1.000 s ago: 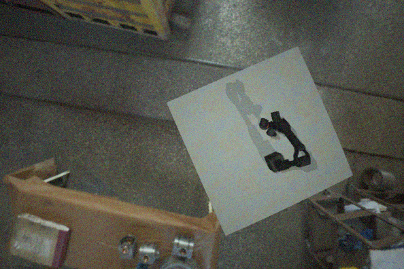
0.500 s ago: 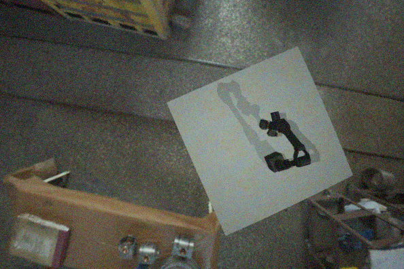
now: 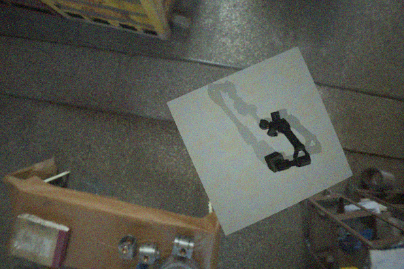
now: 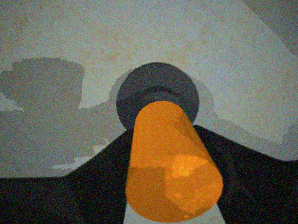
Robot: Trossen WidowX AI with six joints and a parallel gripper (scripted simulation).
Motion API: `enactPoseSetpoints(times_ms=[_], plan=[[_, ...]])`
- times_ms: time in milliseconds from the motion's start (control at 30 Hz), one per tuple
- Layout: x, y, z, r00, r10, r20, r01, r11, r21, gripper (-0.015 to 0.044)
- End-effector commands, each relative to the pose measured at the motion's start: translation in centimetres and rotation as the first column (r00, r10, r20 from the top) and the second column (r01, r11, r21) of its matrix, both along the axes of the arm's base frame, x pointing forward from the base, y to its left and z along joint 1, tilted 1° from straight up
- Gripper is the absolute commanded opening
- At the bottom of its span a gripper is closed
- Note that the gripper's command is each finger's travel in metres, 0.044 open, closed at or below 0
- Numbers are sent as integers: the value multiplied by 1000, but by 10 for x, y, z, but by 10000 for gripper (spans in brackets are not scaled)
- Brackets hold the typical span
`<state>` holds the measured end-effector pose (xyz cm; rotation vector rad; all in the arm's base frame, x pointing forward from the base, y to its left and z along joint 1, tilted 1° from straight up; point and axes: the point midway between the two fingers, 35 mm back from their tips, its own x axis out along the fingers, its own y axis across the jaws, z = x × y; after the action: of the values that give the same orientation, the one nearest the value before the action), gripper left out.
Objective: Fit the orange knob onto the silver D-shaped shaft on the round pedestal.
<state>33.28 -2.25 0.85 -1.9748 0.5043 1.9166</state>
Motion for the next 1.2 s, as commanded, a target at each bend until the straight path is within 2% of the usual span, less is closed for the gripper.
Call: enactPoseSetpoints(times_ms=[0,233,1167], plan=[[2,1,3,1000,15,5,-15,1000,3,0],[2,1,2,977,213,2,-213,977,-3,0],[1,1,3,977,213,2,-213,977,-3,0]])
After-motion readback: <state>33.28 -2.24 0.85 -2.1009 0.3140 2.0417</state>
